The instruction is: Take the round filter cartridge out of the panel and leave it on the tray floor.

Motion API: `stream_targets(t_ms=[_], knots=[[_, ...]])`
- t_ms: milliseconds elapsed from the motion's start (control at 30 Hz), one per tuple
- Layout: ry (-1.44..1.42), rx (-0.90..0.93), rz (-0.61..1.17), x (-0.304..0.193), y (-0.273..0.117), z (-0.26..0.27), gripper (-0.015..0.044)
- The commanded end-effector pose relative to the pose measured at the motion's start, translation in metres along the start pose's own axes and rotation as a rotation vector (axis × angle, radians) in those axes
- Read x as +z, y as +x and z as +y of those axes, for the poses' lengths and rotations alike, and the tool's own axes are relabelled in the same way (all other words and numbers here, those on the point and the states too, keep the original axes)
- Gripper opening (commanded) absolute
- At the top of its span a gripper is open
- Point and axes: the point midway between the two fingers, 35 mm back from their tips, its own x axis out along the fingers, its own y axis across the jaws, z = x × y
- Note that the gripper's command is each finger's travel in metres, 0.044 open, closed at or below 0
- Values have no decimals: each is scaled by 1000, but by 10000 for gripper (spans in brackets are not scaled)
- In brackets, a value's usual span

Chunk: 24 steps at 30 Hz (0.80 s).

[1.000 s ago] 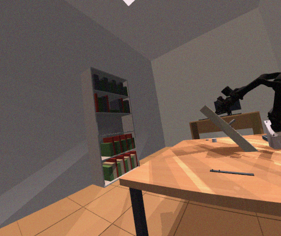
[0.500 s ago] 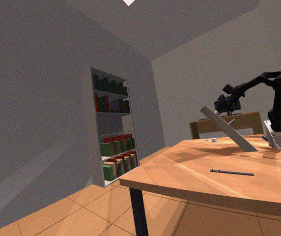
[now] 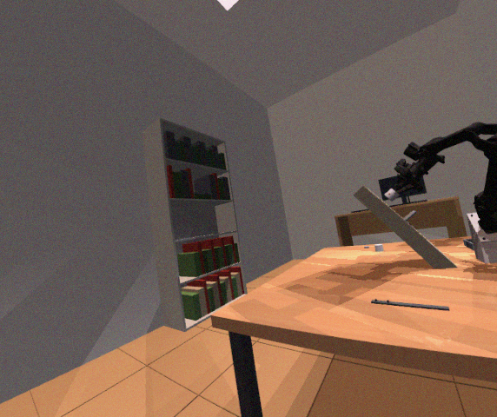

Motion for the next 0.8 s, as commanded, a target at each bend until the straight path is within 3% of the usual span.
stream_targets(t_ms=[0,767], knots=[[-17,7,-6,-1,-4,3,0],[-16,7,-6,-66,7,-34,0]])
